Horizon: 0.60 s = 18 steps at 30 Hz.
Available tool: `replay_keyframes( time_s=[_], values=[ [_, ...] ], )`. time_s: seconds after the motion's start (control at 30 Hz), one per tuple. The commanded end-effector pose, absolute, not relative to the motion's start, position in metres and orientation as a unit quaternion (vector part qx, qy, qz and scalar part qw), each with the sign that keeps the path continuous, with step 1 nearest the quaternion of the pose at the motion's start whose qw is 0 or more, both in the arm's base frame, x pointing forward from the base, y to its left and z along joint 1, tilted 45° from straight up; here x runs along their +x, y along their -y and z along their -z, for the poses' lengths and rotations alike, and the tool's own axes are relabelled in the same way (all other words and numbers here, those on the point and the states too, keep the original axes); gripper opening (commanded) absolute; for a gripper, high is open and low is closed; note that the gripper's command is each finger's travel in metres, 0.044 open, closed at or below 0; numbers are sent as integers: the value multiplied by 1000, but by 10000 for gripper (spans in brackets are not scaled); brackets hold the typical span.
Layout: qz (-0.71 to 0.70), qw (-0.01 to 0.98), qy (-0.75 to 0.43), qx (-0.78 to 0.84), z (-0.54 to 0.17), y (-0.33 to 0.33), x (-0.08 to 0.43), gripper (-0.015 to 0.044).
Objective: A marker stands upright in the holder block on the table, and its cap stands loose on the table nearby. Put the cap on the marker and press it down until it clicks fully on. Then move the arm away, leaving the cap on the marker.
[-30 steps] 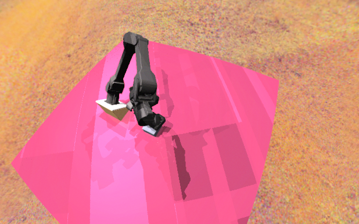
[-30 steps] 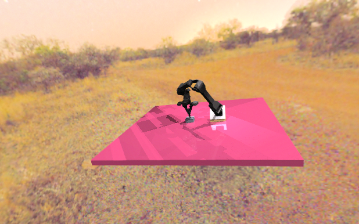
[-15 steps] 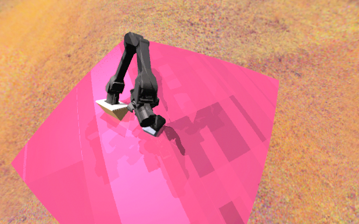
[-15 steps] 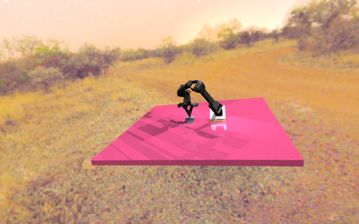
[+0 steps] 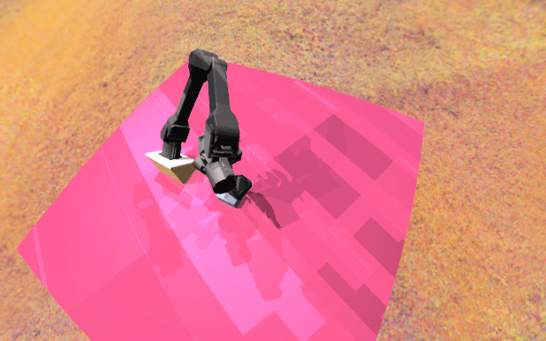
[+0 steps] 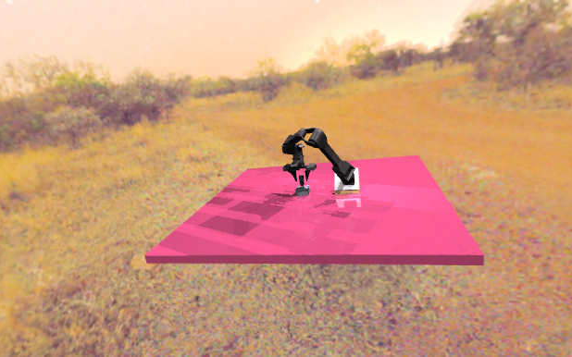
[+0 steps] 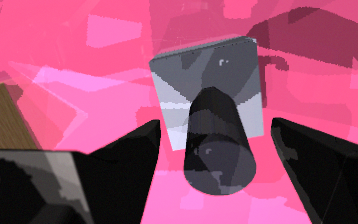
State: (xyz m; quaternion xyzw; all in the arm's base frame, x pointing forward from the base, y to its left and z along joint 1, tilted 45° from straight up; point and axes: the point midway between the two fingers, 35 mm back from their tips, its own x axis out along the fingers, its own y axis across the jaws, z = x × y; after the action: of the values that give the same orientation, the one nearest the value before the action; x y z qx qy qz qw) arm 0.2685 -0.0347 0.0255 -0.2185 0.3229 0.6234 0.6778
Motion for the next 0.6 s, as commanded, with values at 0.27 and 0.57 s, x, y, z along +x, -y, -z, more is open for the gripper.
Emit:
replay_keyframes(
  time_s=[0.27,0.57],
  values=[
    [-623,677,-324,-219,-62,73,270,440],
    [-612,684,-344,-196,-78,88,267,387]
  ],
)
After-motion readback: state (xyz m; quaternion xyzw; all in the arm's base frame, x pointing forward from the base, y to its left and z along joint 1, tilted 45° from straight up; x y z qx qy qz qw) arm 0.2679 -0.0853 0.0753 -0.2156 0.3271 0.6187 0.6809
